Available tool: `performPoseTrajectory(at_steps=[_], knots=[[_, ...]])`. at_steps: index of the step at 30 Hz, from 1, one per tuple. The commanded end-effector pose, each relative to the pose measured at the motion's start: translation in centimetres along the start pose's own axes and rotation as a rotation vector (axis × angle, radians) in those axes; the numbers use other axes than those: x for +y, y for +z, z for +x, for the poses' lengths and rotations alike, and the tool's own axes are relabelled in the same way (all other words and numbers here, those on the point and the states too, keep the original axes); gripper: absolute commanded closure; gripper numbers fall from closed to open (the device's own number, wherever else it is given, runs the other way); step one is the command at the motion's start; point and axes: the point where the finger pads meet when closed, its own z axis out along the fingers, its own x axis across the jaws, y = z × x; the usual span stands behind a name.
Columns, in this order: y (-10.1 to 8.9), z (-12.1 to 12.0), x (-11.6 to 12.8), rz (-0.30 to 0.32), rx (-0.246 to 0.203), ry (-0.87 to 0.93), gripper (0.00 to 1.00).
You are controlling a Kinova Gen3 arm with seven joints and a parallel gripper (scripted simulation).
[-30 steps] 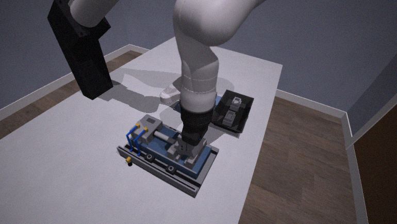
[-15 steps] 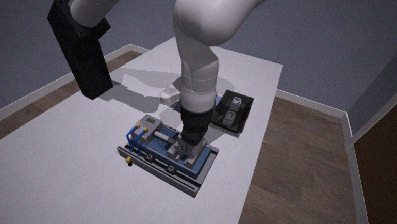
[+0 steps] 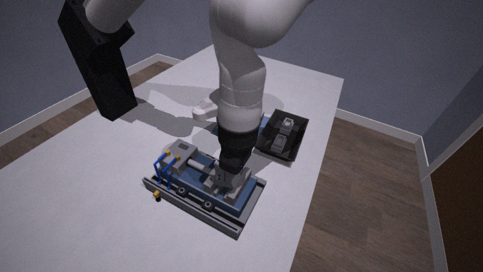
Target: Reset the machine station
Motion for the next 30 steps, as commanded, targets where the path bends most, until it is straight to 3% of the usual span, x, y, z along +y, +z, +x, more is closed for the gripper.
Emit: performPoseTrajectory(at_steps=[1, 18, 30], knots=[[-0.7, 0.4, 0.0, 0.000, 0.010, 0.004, 1.00], [-3.2, 0.4, 0.0, -0.001, 0.010, 0.003, 1.00], [-3.6, 0.3, 0.2, -0.007, 0.007, 0.004, 1.00]])
